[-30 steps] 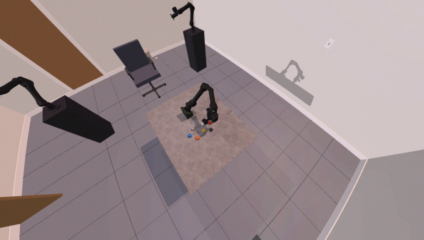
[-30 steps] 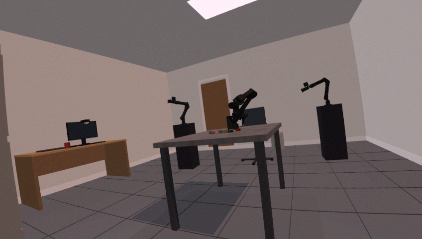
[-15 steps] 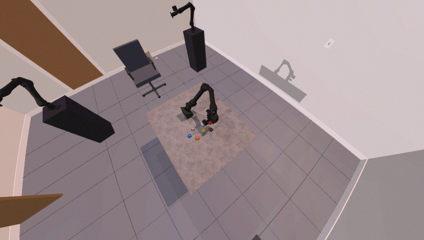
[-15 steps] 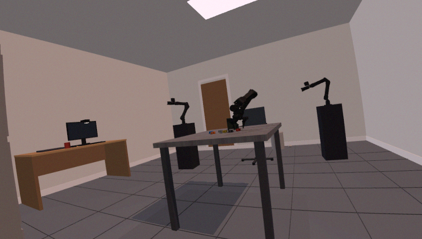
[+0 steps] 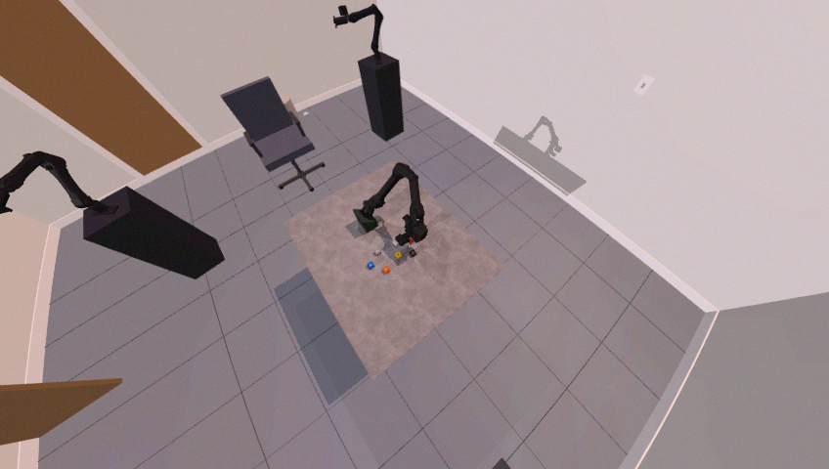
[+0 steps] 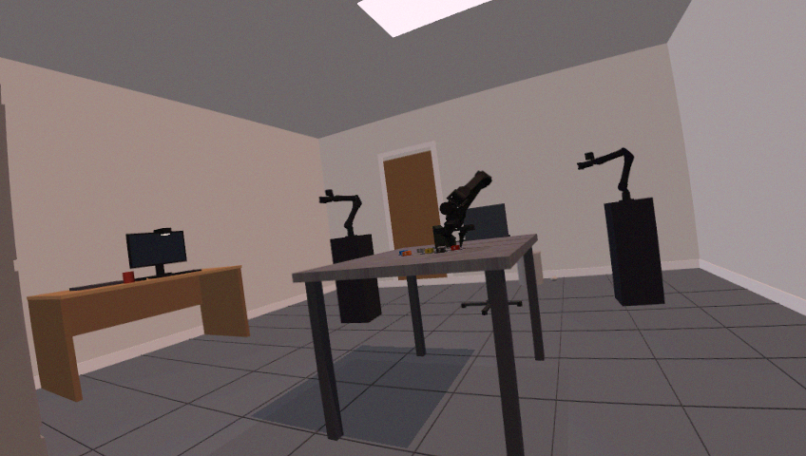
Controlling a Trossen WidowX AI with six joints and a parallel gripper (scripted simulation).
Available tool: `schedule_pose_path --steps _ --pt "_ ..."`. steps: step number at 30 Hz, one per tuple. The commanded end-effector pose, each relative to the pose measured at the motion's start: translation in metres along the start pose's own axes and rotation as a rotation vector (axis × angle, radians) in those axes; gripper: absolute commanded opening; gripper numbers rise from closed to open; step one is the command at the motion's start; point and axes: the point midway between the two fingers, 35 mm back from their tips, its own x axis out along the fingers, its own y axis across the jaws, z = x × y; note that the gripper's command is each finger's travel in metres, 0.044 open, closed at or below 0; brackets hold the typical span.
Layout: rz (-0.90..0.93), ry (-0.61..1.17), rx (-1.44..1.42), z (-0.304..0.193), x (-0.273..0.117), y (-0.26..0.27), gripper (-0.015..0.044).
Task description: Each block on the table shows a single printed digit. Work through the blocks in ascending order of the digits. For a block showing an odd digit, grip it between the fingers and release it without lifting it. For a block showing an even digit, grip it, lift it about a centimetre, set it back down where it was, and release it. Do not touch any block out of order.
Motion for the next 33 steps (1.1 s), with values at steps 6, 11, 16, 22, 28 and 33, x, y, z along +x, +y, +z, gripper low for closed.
schedule_pose_path --steps 6,11,16,22,28,33 --pt "0.003 0.0 0.006 0.0 0.0 0.0 0.012" --pt "0.003 0.0 0.006 0.0 0.0 0.0 0.012" --pt "0.003 0.0 0.006 0.0 0.0 0.0 0.012" --pt "0.002 0.0 0.006 0.0 -0.007 0.0 0.012" --pt "0.002 0.0 0.006 0.0 -0.014 0.0 0.012" --pt "0.002 0.0 0.006 0.0 -0.015 0.0 0.012"
